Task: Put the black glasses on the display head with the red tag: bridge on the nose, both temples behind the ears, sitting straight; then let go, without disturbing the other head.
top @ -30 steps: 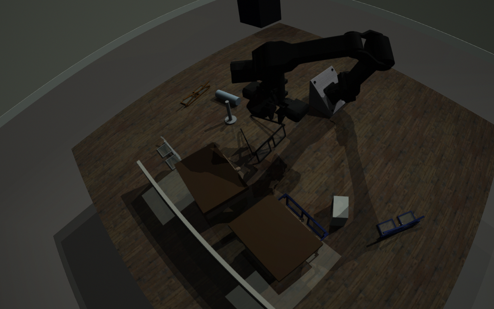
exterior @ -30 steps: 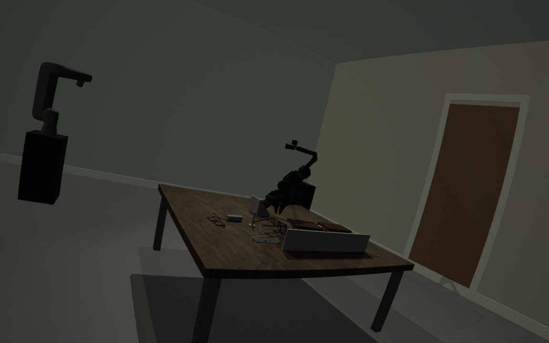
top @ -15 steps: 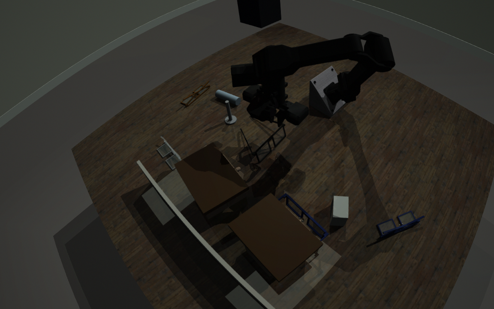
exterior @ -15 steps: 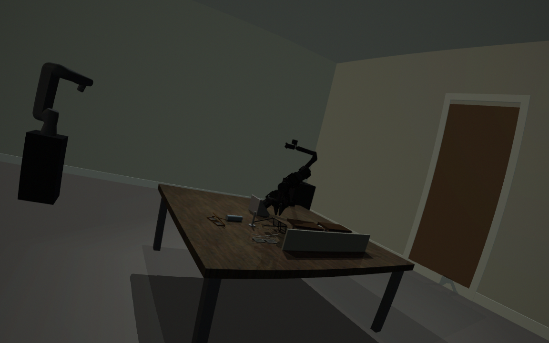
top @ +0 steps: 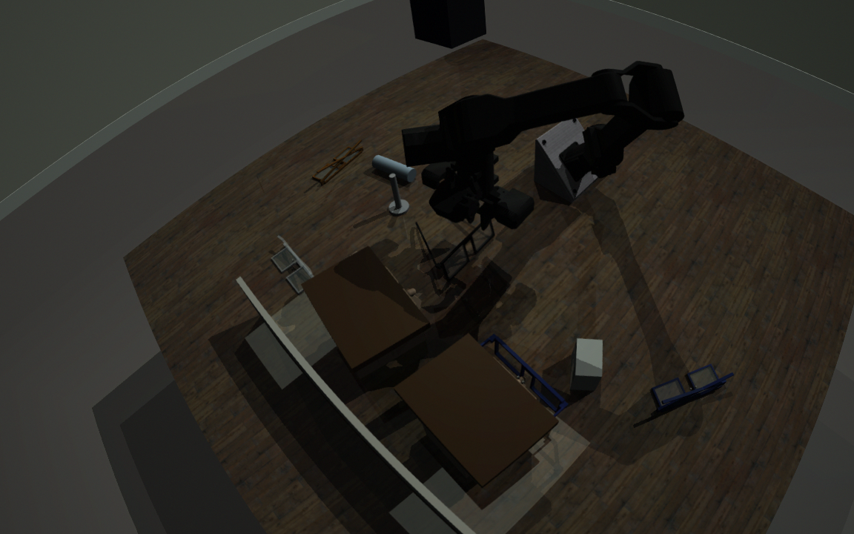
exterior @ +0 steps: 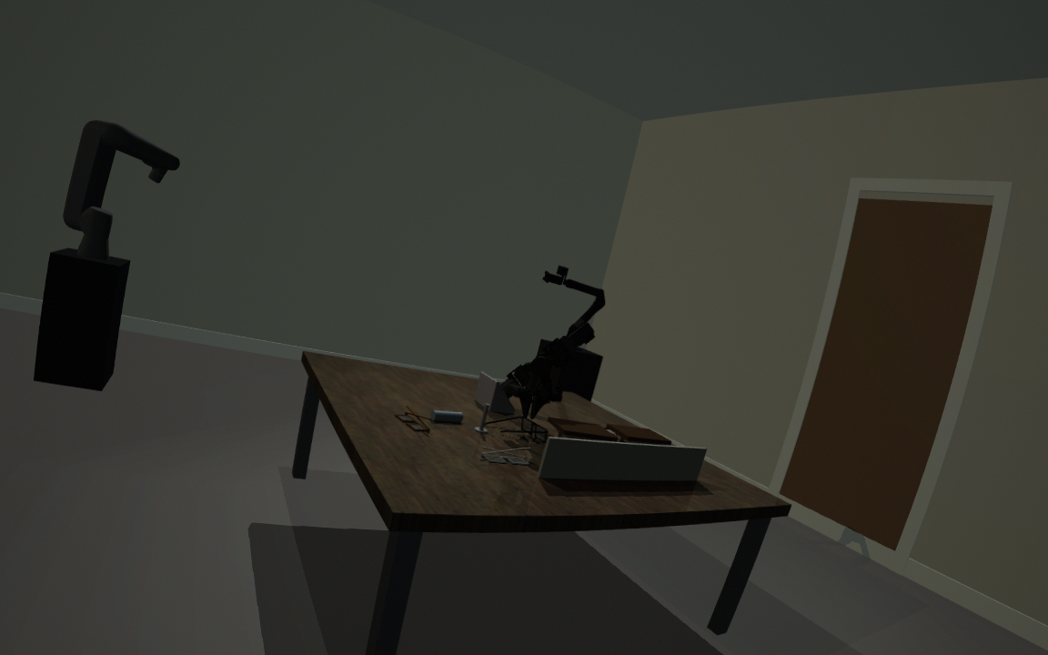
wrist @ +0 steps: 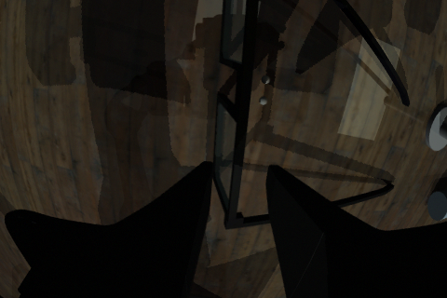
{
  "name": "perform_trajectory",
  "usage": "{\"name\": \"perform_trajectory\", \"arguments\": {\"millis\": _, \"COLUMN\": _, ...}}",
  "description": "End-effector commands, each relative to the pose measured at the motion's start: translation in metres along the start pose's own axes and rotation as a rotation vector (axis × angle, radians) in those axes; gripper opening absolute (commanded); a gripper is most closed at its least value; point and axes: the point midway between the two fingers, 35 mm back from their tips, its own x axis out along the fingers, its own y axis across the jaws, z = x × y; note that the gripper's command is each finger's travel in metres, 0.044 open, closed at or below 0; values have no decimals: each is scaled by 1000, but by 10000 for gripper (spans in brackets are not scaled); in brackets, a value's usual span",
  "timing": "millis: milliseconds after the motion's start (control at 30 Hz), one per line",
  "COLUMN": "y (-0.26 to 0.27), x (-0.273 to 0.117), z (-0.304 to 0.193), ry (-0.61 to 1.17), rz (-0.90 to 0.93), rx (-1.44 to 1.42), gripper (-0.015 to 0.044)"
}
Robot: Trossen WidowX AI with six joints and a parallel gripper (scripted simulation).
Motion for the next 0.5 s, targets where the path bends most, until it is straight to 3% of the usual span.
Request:
{"name": "perform_trajectory", "arguments": {"millis": 0, "y": 2, "x": 10, "z": -2, "ry": 1, "rz": 9, "rx": 10, "gripper": 120}}
{"name": "perform_trajectory", "arguments": {"millis": 467, "y": 5, "x": 28, "z": -4, "ry": 1, "rz": 12, "rx": 9, "gripper": 120}}
